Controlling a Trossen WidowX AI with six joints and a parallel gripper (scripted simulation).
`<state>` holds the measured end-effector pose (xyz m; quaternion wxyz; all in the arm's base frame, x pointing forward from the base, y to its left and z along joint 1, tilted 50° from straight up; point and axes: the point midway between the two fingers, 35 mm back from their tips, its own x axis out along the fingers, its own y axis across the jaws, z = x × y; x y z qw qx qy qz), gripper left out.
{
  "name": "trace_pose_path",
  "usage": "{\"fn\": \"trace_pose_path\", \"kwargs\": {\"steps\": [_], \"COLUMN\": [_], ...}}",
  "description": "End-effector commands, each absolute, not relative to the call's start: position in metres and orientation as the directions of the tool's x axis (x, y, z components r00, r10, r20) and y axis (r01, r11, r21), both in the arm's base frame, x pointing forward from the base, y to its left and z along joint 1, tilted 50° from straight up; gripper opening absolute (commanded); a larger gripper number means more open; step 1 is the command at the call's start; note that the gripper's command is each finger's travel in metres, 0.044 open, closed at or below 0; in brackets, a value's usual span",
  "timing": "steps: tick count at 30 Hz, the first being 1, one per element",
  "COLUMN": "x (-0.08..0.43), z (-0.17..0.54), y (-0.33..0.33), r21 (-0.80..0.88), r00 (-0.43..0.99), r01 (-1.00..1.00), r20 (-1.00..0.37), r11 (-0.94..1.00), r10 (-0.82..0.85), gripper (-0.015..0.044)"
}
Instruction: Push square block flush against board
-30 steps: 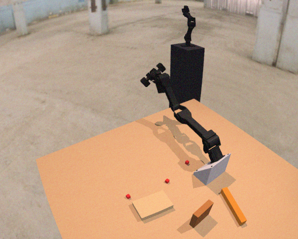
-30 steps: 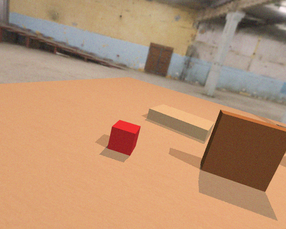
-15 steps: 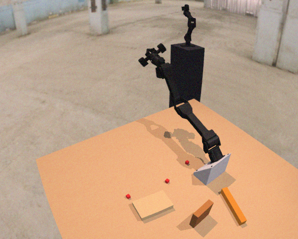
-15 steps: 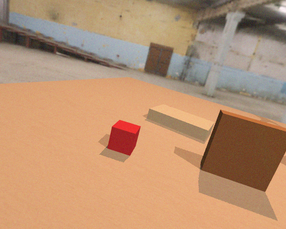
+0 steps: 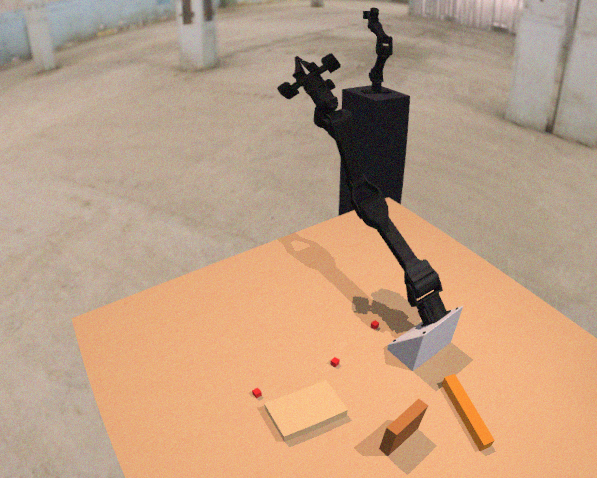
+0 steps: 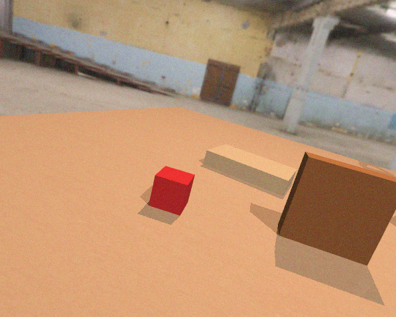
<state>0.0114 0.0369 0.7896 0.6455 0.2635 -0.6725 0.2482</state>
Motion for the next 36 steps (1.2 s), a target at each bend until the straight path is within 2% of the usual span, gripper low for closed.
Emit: {"fn": "trace_pose_path", "kwargs": {"steps": [1, 18, 36], "x": [0.026, 0.11, 0.208], "z": [0.785, 0.732, 0.617], "y": [0.066, 0.224, 0.363], "r21": [-0.015, -0.1, -0.268], "r00": [0.008, 0.241, 0.497], "r01": [-0.662, -0.709, -0.647], "r20": [1.0, 0.896, 0.562], "r11": [0.749, 0.698, 0.714], "r10": [0.027, 0.373, 0.661], "gripper": [0.0, 0.0, 0.0]}}
